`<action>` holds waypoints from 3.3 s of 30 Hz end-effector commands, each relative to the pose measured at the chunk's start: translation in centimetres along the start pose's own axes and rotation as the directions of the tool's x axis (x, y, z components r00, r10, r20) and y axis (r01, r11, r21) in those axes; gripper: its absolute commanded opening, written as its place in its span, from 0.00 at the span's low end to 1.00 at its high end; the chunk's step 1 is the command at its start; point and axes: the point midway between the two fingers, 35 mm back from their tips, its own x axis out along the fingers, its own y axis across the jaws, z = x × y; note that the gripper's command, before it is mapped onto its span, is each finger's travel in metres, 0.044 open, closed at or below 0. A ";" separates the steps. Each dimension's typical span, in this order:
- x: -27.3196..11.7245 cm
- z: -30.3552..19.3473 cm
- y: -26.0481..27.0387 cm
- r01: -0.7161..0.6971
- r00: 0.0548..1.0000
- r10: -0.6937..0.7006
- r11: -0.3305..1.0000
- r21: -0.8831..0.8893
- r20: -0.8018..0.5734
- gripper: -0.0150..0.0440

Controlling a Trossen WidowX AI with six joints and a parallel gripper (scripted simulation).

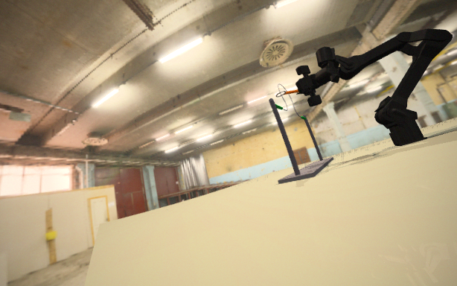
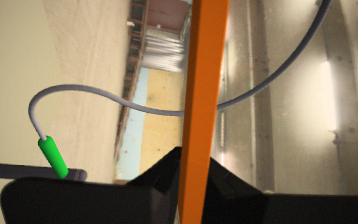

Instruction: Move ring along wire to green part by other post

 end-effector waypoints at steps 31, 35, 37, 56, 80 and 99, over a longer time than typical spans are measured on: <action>0.1 -0.6 2.4 0.054 0.999 -0.053 0.995 -0.088 0.013 0.00; 0.0 -0.7 3.3 0.023 1.000 -0.023 0.999 -0.041 0.005 0.00; -0.1 -0.7 4.0 0.003 1.000 -0.003 1.000 -0.009 0.000 0.00; -1.7 0.5 10.5 -0.222 0.971 0.239 0.906 0.361 -0.005 0.00; -4.6 5.4 17.0 -0.411 0.881 0.440 0.529 0.743 0.174 0.00; -8.2 10.8 18.8 -0.450 0.779 0.542 0.133 0.883 0.315 0.00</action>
